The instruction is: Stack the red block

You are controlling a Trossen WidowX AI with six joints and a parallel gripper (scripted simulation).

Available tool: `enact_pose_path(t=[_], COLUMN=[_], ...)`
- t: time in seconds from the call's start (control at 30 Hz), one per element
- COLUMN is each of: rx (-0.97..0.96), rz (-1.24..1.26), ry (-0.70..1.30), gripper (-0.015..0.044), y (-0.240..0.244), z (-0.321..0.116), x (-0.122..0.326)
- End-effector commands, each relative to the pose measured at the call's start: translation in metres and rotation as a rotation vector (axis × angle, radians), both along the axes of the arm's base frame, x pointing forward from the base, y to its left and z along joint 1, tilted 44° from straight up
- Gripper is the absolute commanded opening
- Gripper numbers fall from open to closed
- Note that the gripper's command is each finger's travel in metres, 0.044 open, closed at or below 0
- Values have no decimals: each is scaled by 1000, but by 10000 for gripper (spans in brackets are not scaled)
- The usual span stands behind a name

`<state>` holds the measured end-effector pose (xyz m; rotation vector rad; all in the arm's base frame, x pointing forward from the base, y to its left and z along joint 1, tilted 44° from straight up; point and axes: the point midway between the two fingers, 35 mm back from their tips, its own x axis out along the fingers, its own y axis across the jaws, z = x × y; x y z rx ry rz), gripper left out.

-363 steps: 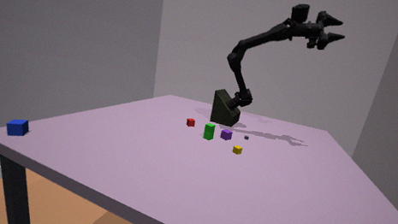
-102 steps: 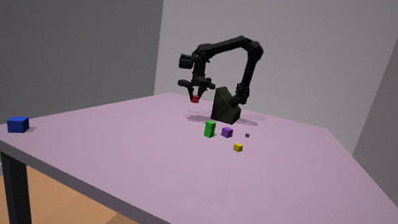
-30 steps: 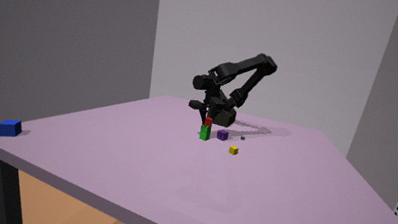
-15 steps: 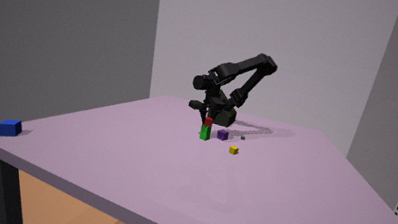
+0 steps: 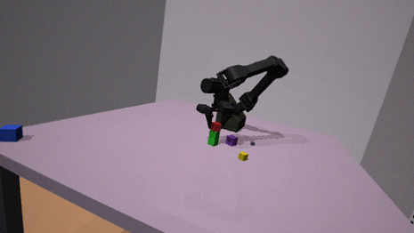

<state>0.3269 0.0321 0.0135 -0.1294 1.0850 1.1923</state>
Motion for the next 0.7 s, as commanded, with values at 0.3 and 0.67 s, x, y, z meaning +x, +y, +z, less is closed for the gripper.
enact_pose_path(t=[0.3, 0.67], rx=[0, 0], rz=[0, 0], ry=[-1, -1], gripper=[440, 440], y=[0, 0], z=[0, 0], x=[0, 0])
